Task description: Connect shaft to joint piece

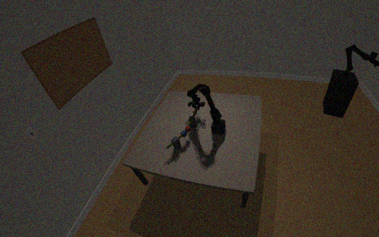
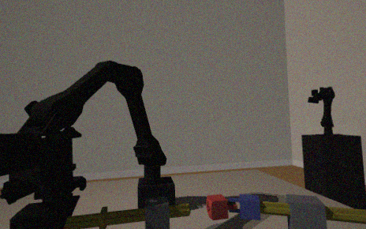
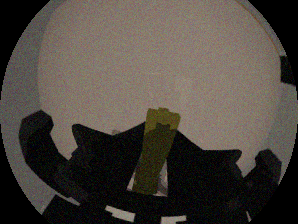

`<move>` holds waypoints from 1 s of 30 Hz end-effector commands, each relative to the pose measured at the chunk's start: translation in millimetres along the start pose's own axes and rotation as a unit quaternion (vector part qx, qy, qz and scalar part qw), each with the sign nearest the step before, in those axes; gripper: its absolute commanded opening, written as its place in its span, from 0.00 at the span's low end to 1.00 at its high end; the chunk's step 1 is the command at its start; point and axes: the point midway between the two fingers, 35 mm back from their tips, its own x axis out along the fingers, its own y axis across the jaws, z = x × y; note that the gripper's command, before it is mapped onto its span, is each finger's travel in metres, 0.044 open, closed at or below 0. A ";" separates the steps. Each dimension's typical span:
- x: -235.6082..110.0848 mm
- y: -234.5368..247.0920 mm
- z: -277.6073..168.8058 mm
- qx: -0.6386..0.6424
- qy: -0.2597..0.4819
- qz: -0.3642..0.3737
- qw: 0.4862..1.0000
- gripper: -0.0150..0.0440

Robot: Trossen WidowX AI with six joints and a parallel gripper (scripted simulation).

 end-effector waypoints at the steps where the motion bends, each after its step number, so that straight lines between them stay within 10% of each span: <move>1: 0.8 0.8 0.9 0.000 -0.001 0.013 1.000 0.37; 30: 1.1 0.4 -10.5 0.000 0.000 0.030 1.000 0.25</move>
